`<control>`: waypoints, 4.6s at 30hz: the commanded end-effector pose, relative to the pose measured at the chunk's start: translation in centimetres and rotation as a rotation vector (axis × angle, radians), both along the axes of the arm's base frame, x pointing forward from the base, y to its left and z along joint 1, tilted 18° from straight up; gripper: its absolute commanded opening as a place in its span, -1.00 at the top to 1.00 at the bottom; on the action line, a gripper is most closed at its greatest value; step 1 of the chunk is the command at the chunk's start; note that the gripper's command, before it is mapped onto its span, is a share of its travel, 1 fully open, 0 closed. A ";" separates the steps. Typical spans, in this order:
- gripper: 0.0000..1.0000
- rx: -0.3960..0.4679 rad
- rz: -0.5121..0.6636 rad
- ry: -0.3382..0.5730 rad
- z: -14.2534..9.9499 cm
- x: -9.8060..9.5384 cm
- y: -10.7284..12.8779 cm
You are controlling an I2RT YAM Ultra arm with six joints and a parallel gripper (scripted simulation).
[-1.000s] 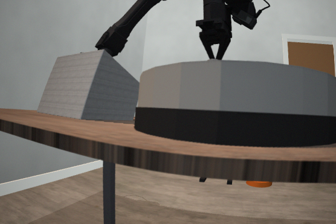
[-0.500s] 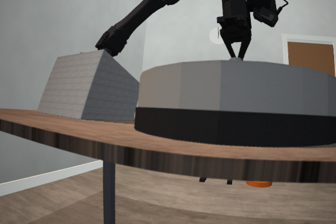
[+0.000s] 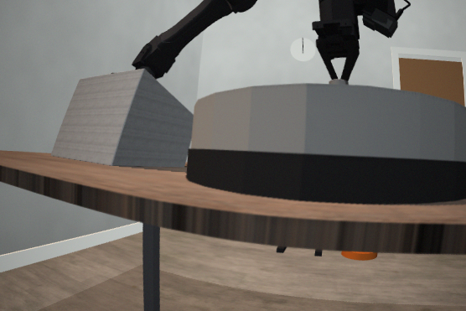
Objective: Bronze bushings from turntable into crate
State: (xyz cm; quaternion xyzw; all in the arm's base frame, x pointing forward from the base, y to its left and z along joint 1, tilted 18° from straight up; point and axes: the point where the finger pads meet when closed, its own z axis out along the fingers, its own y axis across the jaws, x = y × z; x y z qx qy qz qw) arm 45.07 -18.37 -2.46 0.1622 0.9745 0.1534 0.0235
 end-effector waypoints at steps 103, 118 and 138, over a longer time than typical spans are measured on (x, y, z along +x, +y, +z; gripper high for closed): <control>1.00 -0.007 -0.022 -0.021 -0.8 0.8 0.0; 1.00 -0.002 -0.019 -0.011 -0.7 0.6 0.2; 1.00 0.003 -0.017 -0.001 -1.1 0.0 0.7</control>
